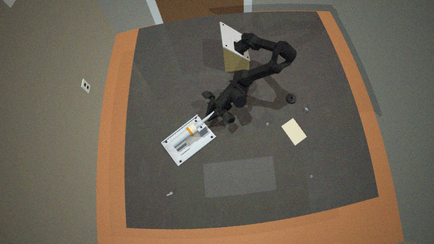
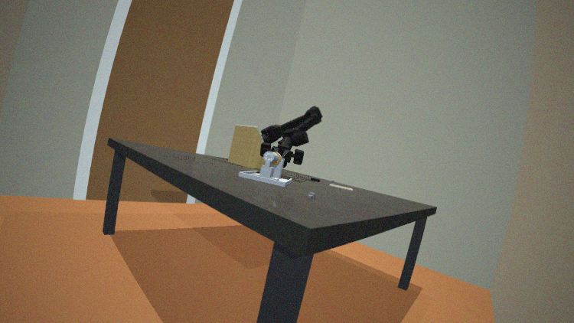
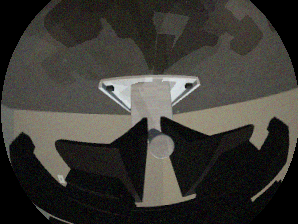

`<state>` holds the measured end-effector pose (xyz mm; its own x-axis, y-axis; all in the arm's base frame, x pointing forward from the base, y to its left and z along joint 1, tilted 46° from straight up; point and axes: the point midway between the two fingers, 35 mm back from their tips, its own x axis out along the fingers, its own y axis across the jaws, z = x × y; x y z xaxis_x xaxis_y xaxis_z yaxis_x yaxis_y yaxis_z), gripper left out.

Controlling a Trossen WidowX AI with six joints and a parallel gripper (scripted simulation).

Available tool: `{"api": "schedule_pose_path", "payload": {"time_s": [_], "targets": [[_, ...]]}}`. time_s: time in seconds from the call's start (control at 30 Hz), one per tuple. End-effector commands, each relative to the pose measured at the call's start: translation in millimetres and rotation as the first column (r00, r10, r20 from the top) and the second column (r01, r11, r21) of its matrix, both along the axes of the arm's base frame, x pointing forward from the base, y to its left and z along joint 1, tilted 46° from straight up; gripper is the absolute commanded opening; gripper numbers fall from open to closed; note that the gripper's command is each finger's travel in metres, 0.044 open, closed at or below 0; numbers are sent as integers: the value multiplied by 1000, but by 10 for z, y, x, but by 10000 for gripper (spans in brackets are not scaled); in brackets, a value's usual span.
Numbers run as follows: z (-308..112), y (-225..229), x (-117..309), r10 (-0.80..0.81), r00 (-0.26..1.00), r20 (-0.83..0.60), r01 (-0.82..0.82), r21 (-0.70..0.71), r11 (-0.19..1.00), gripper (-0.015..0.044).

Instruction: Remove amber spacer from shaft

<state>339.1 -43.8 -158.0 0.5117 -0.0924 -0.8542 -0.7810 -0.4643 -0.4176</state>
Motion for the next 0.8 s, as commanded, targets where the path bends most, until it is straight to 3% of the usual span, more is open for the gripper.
{"api": "schedule_pose_path", "payload": {"time_s": [0.0,0.77], "targets": [[7,5,-8,-2,1000,0,2,3,1000,0],[20,16,-22,-2,1000,0,2,3,1000,0]]}}
